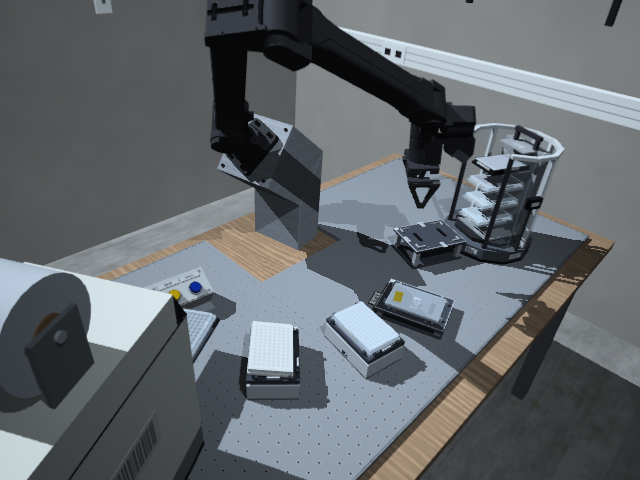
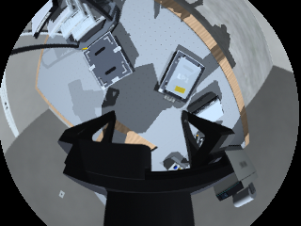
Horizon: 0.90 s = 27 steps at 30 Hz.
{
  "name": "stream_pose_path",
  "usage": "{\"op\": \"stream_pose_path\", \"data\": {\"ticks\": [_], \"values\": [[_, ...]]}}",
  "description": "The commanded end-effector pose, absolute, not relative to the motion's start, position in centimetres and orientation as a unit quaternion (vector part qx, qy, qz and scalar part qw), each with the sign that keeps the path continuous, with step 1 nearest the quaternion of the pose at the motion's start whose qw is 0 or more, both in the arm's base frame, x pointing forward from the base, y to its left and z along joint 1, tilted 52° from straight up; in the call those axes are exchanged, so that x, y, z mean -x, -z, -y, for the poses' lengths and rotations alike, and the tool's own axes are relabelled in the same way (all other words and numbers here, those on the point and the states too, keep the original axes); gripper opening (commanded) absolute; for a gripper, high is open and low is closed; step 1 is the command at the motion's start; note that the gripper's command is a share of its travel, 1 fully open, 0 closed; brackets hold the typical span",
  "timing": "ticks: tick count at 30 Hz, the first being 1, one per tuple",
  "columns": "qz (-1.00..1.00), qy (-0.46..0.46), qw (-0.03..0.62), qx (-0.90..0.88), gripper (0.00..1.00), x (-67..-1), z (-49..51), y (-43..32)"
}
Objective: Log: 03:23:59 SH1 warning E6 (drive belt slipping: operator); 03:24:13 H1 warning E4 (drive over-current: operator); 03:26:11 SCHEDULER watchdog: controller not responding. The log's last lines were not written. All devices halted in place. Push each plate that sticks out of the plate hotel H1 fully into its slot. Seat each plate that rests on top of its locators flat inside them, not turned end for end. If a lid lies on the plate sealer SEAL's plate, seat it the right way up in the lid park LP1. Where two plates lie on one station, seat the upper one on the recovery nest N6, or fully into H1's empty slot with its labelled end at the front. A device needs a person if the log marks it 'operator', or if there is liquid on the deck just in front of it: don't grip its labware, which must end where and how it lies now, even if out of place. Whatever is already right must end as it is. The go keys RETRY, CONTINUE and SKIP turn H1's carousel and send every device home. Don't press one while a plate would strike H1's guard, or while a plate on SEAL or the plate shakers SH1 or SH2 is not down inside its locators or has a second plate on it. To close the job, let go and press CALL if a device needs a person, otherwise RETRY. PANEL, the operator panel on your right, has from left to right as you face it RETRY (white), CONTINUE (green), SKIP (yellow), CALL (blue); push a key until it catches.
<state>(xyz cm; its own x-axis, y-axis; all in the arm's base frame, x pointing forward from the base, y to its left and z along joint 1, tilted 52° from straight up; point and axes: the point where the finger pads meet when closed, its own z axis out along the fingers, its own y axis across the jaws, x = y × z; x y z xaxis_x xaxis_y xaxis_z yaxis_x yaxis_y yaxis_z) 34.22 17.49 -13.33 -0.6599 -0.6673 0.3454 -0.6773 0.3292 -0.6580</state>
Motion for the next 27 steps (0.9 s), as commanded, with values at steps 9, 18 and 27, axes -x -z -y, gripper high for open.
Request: {"op": "stream_pose_path", "data": {"ticks": [9,18,27], "values": [[0.815,-0.406,0.002,-0.413,1.0,-34.3,-17.9,13.2],[0.827,-0.408,-0.003,-0.387,1.0,-34.7,-16.8,12.2],[0.85,-0.413,-0.028,-0.327,1.0,-34.7,-14.7,9.3]]}}
